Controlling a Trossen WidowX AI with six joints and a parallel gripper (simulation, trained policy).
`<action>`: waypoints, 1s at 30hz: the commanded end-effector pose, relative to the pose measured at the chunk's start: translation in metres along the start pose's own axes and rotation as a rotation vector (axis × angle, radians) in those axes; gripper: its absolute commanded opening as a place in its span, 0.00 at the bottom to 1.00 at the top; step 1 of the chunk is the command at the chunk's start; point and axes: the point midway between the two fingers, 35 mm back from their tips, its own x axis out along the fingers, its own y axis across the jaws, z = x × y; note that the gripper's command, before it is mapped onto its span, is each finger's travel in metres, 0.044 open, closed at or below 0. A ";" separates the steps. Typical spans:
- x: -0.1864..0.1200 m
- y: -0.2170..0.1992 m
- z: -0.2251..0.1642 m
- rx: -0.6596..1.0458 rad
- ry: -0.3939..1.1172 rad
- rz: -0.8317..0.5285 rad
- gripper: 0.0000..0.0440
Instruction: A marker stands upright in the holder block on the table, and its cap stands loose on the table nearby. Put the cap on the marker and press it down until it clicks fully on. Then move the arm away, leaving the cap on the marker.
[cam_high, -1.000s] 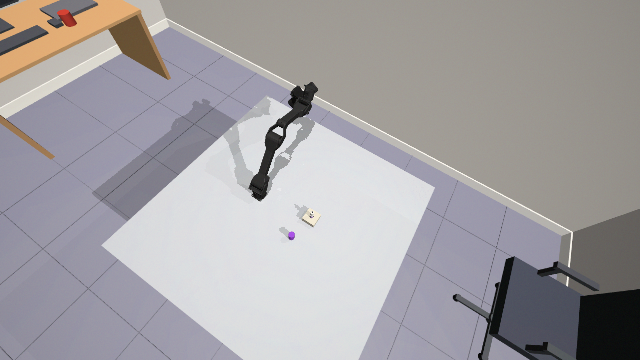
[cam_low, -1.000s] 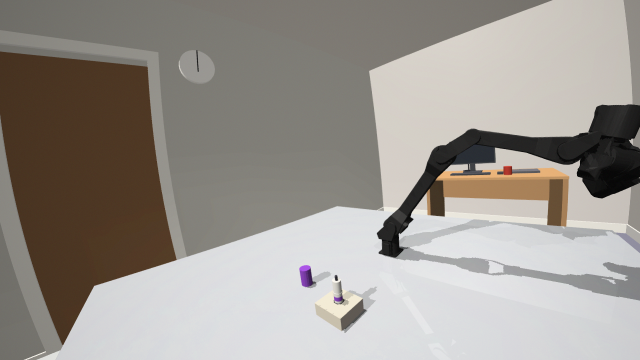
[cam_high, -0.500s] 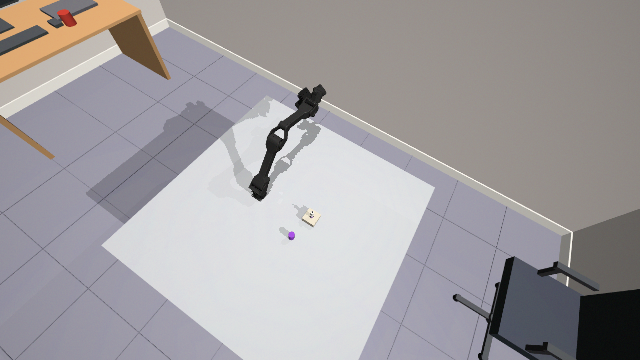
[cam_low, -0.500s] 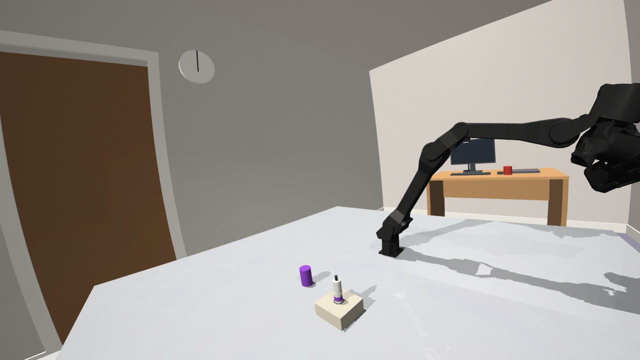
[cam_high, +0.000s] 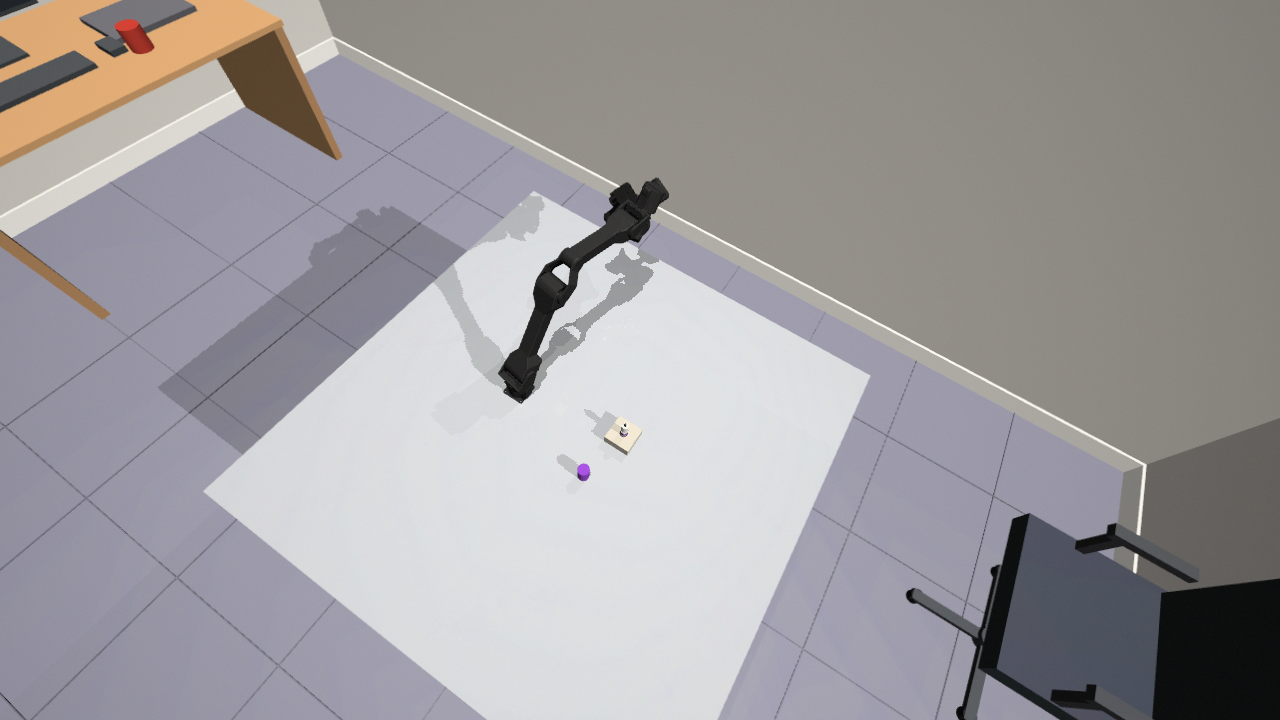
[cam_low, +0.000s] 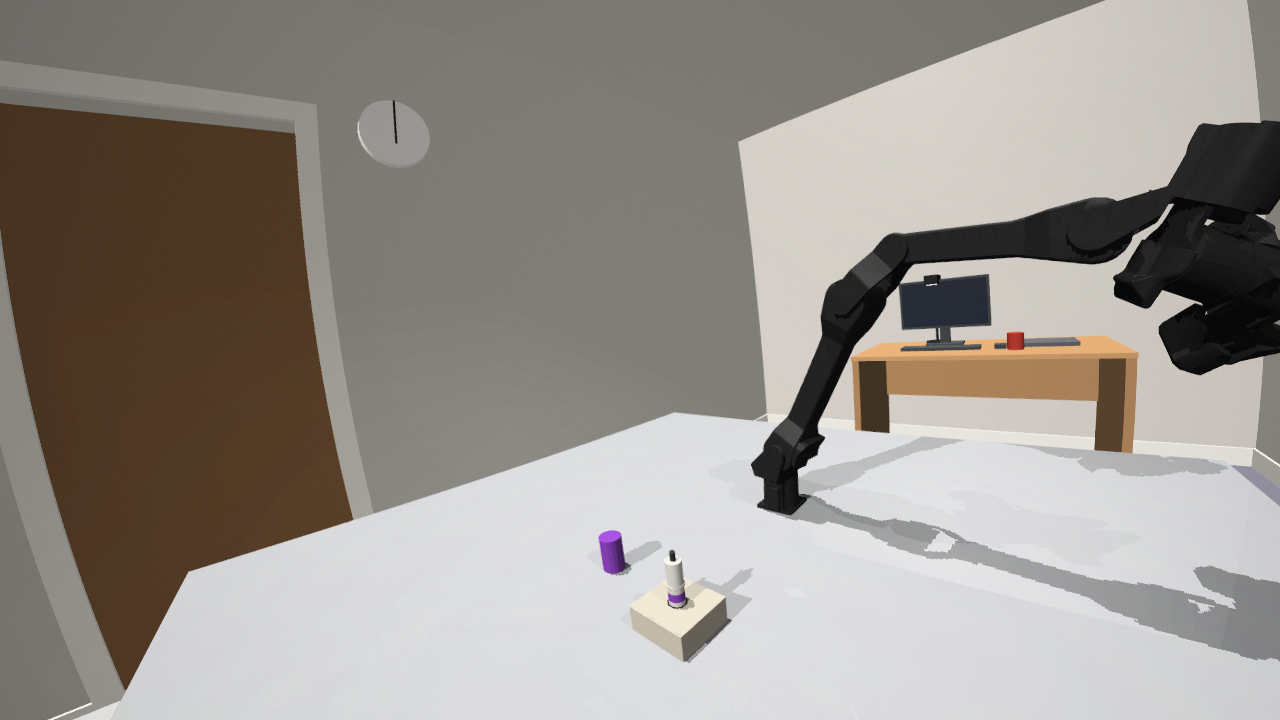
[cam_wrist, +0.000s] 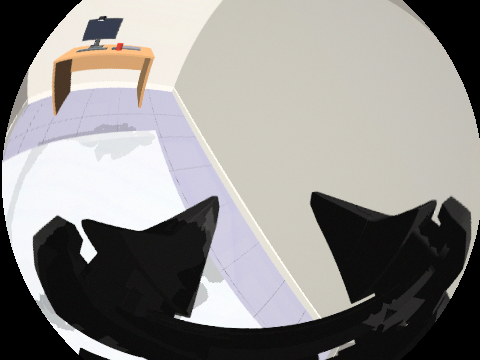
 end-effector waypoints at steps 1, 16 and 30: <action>-0.018 -0.009 -0.001 -0.007 0.014 -0.013 0.76; -0.083 -0.027 -0.028 0.026 0.108 -0.036 0.76; -0.147 -0.034 -0.051 0.067 0.194 -0.060 0.76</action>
